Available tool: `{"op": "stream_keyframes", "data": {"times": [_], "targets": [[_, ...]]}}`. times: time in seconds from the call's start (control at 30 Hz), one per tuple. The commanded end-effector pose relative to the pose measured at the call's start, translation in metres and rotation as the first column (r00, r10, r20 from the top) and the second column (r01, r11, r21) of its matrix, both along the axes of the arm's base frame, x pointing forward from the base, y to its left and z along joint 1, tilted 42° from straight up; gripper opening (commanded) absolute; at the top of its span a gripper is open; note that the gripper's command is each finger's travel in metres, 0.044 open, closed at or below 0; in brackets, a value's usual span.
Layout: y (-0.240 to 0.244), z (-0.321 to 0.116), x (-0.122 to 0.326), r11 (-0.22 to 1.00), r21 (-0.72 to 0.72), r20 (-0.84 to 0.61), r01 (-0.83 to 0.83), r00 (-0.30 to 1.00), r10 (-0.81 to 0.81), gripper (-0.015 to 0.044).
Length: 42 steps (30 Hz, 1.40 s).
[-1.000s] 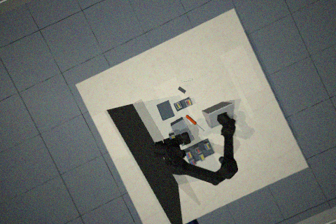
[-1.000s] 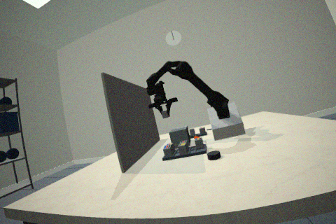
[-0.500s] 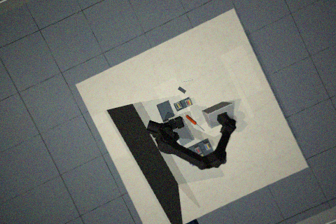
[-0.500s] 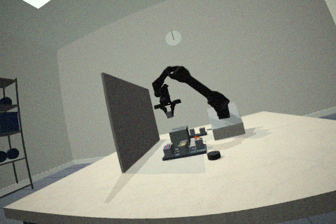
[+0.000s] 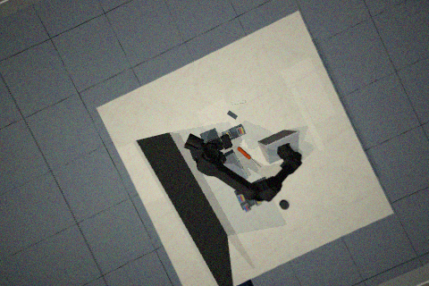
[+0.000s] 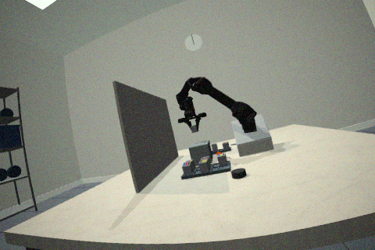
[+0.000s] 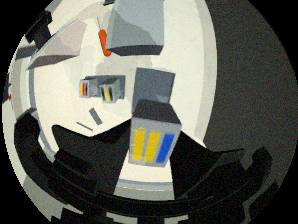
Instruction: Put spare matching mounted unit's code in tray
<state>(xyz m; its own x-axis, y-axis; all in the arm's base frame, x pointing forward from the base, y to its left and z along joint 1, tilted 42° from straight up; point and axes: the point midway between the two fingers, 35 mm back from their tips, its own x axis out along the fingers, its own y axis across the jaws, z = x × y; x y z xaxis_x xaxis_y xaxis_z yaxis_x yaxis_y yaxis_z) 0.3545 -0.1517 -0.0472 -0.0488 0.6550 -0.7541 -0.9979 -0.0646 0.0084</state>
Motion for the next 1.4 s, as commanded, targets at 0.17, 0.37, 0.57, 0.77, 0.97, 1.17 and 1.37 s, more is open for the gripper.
{"op": "stream_keyframes", "data": {"times": [0.17,0.37,0.57,0.77,0.97,1.17,1.37], "targets": [[0.003,-0.008,0.002,1.0,-0.006,0.008,-0.009,1.0,0.009,0.0],[0.007,-0.013,0.003,1.0,-0.006,0.008,-0.009,1.0,0.009,0.0],[0.011,-0.018,0.004,1.0,-0.006,0.009,-0.008,1.0,0.008,0.0],[0.014,-0.023,0.005,1.0,-0.006,0.009,-0.008,1.0,0.008,0.0],[0.018,-0.028,0.005,1.0,-0.007,0.009,-0.008,1.0,0.008,0.0],[0.022,-0.033,0.006,1.0,-0.007,0.009,-0.008,1.0,0.008,0.0],[0.026,-0.038,0.006,1.0,-0.007,0.009,-0.008,1.0,0.008,0.0]]}}
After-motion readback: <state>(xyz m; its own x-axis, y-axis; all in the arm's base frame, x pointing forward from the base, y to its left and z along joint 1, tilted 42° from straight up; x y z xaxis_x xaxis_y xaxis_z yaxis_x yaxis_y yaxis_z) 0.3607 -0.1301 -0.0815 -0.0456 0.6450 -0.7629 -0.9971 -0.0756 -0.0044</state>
